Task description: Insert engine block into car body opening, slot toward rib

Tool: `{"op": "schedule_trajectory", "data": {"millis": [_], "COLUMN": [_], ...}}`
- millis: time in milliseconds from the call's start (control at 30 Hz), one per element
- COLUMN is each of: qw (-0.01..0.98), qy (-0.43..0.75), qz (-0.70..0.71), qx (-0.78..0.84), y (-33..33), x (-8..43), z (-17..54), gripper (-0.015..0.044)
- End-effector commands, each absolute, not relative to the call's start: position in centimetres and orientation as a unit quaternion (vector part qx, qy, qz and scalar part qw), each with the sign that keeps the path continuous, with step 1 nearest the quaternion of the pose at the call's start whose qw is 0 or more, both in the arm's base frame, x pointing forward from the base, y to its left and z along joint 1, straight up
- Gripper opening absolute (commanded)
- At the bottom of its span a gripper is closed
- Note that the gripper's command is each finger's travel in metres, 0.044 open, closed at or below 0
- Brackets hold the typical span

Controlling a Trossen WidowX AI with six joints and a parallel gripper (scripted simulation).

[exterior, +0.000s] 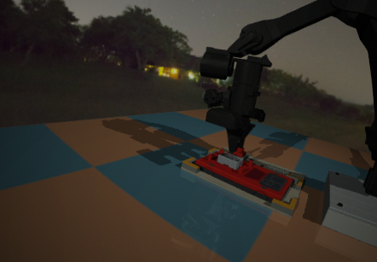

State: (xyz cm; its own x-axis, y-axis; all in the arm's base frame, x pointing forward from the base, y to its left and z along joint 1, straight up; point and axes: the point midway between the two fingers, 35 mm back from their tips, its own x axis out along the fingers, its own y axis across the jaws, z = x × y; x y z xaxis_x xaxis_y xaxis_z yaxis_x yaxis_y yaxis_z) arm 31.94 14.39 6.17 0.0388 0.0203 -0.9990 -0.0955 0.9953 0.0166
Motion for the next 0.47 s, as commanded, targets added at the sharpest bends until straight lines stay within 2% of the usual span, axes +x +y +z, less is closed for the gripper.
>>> {"op": "schedule_trajectory", "data": {"millis": [0,333,433], "qw": [0.720,0.720,0.720], "qy": [0.692,0.692,0.692], "qz": [0.038,0.038,0.038], "qx": [-0.029,-0.029,-0.029], "y": [14.30,14.30,14.30], "x": [31.92,31.92,31.92], "z": [6.16,6.16,6.16], "gripper": [0.0000,0.0000,0.0079]}}
